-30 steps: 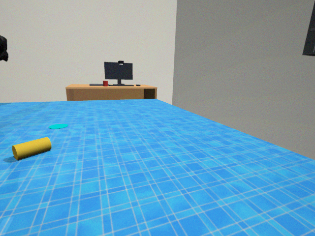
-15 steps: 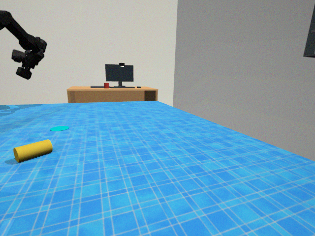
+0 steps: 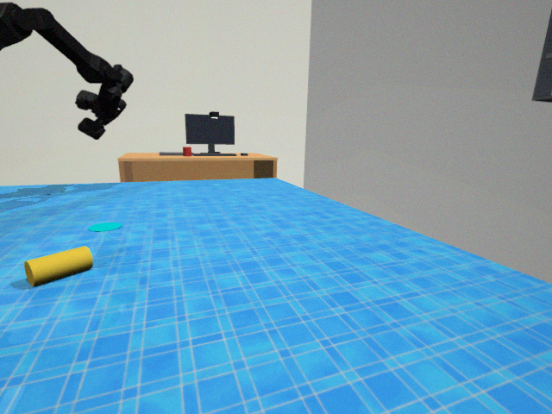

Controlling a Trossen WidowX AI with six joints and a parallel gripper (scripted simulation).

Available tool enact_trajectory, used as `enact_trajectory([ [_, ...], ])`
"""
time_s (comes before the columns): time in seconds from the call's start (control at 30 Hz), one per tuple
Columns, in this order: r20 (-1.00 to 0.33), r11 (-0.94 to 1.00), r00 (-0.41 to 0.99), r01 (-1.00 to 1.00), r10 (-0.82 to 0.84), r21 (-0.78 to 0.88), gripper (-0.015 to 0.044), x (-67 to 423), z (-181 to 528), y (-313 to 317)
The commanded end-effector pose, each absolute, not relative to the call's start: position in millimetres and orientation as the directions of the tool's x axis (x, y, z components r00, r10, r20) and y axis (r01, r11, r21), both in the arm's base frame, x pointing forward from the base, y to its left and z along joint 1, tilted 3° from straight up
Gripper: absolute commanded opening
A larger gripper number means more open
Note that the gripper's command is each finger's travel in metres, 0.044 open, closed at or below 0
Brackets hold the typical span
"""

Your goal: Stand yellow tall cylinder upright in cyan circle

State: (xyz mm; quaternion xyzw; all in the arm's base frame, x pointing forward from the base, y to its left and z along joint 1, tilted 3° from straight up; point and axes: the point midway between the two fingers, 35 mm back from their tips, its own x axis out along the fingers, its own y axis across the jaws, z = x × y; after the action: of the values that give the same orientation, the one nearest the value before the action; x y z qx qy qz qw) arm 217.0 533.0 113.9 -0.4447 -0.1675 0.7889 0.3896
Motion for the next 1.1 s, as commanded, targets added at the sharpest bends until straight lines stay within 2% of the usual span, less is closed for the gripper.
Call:
enact_trajectory([
  [0.0,-0.612,-0.615,-0.218,-0.547,0.760,-0.569,0.0309,257,108,503],
  [0.53,-0.738,-0.405,0.065,-0.802,0.671,-0.439,0.0309,380,97,362],
  [1.07,-0.847,-0.085,0.240,-0.945,0.474,-0.316,0.0309,435,86,194],
])
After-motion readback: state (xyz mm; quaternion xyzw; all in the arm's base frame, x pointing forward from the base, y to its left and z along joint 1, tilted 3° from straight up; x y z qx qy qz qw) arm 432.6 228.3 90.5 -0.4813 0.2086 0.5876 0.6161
